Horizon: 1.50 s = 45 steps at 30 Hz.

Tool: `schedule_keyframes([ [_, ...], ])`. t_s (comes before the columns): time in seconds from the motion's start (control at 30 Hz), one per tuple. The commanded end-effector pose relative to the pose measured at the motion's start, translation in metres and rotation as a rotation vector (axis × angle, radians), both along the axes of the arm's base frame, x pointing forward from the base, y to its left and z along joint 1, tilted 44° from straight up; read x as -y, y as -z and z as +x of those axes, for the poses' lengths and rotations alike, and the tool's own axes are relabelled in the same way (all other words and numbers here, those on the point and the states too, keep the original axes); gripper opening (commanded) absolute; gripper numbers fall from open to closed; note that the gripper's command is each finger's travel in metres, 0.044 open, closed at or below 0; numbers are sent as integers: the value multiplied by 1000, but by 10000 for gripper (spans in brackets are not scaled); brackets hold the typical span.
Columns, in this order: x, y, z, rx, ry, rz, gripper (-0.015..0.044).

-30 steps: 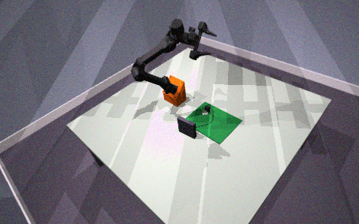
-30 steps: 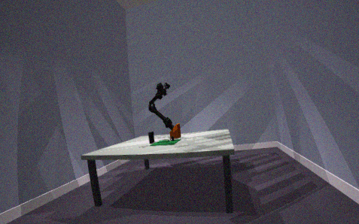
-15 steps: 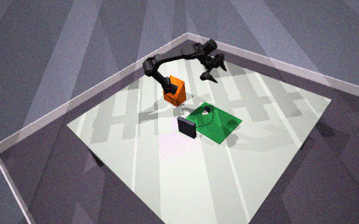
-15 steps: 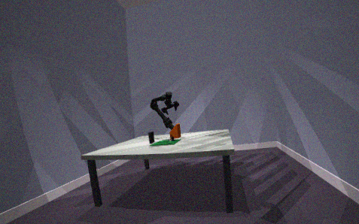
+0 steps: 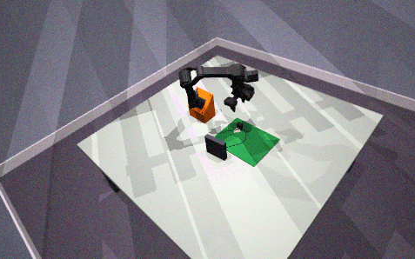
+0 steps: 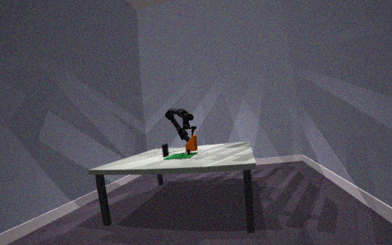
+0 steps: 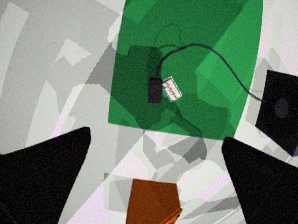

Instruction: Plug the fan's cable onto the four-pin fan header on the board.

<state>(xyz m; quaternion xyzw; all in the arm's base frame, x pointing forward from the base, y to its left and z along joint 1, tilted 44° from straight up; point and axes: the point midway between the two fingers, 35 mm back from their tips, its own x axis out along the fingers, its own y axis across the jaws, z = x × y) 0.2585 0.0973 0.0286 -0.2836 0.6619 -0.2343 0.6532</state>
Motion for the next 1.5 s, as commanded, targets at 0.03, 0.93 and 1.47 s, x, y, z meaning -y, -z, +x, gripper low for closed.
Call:
schedule_keyframes([
  [0.03, 6, 6, -1, -13, 15, -4, 440],
  [0.93, 84, 86, -2, -12, 15, -8, 440],
  [1.47, 102, 104, -3, -12, 15, -10, 440],
])
